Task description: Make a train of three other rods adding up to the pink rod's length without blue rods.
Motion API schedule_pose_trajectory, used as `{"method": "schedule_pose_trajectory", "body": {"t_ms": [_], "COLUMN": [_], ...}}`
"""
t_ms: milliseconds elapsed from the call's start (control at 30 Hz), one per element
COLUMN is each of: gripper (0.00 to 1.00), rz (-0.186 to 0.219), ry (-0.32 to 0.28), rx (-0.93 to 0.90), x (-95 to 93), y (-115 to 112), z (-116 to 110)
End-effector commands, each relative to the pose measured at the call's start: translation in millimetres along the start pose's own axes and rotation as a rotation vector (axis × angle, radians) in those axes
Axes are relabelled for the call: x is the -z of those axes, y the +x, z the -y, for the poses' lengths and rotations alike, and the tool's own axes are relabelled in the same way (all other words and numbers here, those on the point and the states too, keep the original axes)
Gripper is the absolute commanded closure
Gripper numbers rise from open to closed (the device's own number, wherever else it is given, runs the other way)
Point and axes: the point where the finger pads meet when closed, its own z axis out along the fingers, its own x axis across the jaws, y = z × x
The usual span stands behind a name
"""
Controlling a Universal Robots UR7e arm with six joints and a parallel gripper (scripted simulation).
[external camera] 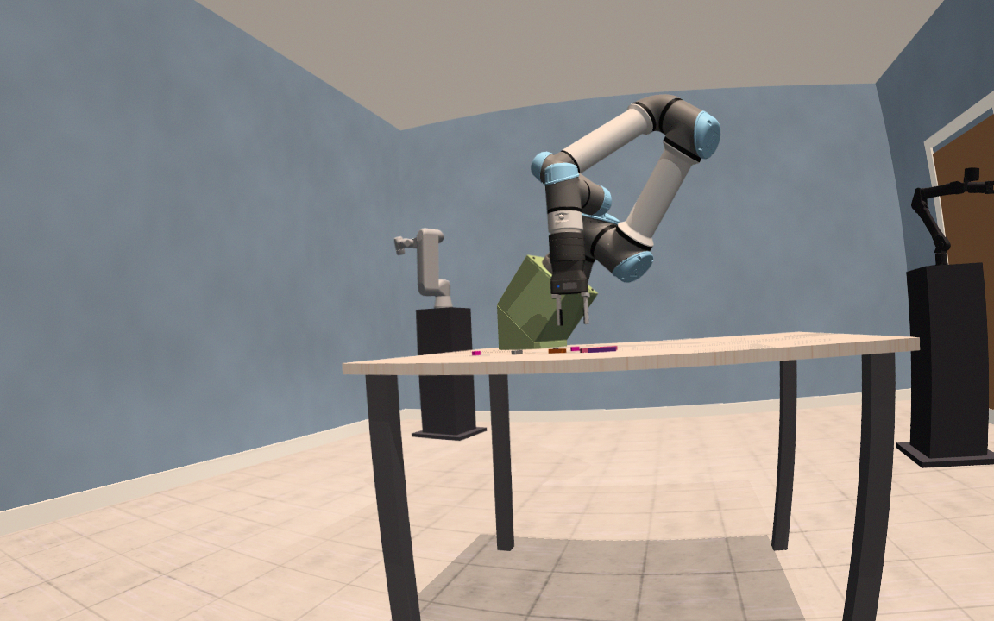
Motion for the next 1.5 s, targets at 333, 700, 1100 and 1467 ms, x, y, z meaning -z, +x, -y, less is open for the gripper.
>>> {"method": "schedule_pose_trajectory", "body": {"t_ms": [333, 700, 1100, 1467], "gripper": [0.00, 0.00, 0.00, 0.00], "rz": [0.000, 0.000, 0.000, 0.001], "ry": [-0.001, -0.001, -0.001, -0.001], "rx": [0.000, 0.000, -0.030, -0.352], "x": [0.3, 0.3, 0.5, 1.5], "y": [0, 0, 0, -1], "z": [0, 0, 1, 20]}}
